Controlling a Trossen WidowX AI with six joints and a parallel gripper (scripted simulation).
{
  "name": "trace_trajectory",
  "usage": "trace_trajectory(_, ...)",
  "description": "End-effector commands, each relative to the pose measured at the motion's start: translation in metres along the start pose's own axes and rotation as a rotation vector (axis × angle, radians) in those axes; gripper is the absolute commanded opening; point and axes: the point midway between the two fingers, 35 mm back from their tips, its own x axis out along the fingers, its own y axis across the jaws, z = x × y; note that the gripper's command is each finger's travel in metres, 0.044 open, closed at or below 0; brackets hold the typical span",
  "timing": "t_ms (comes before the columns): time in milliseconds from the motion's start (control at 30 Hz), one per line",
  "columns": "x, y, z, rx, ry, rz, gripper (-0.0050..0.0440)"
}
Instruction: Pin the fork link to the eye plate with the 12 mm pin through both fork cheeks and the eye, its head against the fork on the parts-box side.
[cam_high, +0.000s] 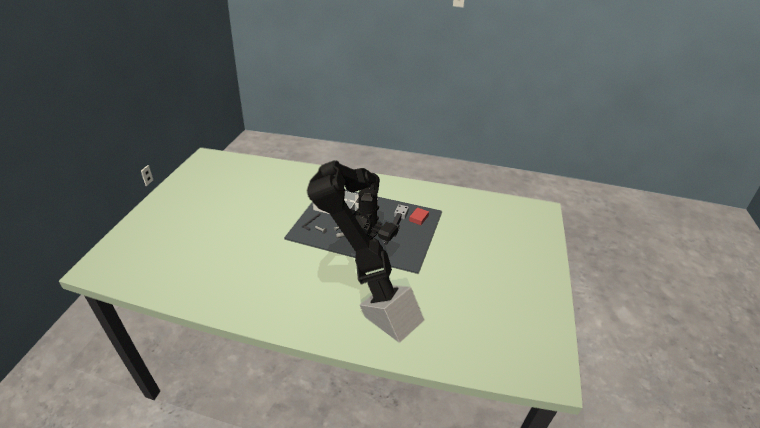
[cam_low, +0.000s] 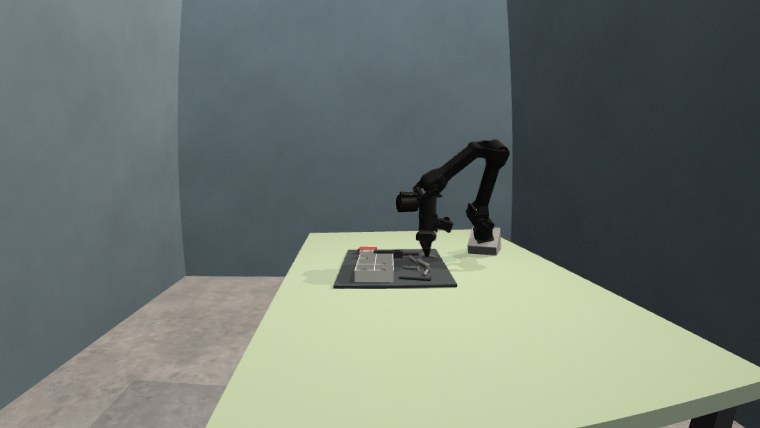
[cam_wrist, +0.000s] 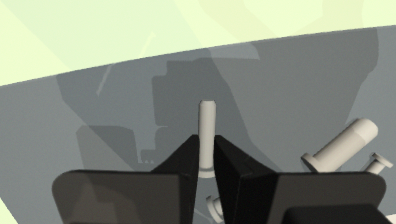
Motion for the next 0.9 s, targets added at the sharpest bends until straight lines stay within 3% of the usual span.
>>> trace_trajectory(0, 0.0042, 0.0004, -0.0005, 0.003, 0.004, 0.002, -0.005)
trace_trajectory(867, 0.0078, -0.0002, -0.0017, 0.002, 0.009, -0.001, -0.005)
